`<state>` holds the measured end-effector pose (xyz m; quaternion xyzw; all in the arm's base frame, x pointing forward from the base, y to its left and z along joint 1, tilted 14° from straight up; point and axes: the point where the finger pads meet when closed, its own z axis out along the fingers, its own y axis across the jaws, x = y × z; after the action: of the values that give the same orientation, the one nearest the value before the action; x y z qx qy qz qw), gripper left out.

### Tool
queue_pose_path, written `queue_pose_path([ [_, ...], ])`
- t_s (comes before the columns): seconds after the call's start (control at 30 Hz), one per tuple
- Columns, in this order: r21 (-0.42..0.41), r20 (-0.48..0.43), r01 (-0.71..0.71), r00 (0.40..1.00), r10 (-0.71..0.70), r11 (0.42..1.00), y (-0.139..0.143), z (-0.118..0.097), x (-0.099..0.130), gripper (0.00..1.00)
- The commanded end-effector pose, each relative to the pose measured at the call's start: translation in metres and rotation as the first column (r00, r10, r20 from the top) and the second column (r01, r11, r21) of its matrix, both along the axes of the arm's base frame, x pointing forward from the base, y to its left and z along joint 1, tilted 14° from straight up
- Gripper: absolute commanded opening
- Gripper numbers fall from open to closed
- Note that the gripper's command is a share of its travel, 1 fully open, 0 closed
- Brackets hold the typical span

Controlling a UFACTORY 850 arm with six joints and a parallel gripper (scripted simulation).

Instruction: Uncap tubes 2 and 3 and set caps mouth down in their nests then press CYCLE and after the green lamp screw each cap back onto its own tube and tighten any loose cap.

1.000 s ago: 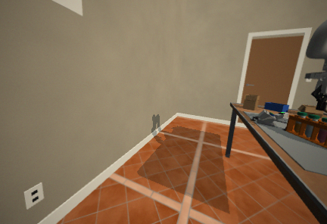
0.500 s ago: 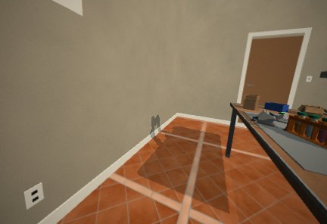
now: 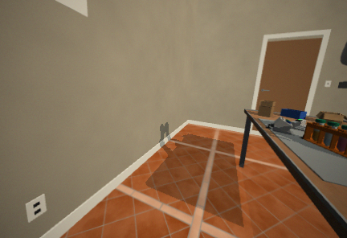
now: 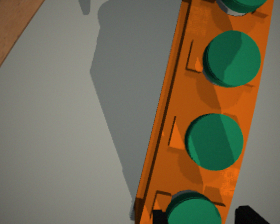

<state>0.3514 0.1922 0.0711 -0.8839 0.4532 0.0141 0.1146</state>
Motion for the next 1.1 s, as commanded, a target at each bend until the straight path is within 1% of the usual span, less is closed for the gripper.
queue_pose_path([
  [0.0, 0.007, 0.023, 0.003, 1.0, -0.003, 1.0, 0.0034, -0.0122, 0.0021, 0.46],
  [0.43, 0.007, 0.023, 0.003, 1.0, -0.003, 1.0, 0.0036, -0.0132, 0.0022, 0.46],
  [1.07, 0.007, 0.023, 0.003, 1.0, -0.003, 1.0, 0.0054, -0.0215, 0.003, 0.46],
])
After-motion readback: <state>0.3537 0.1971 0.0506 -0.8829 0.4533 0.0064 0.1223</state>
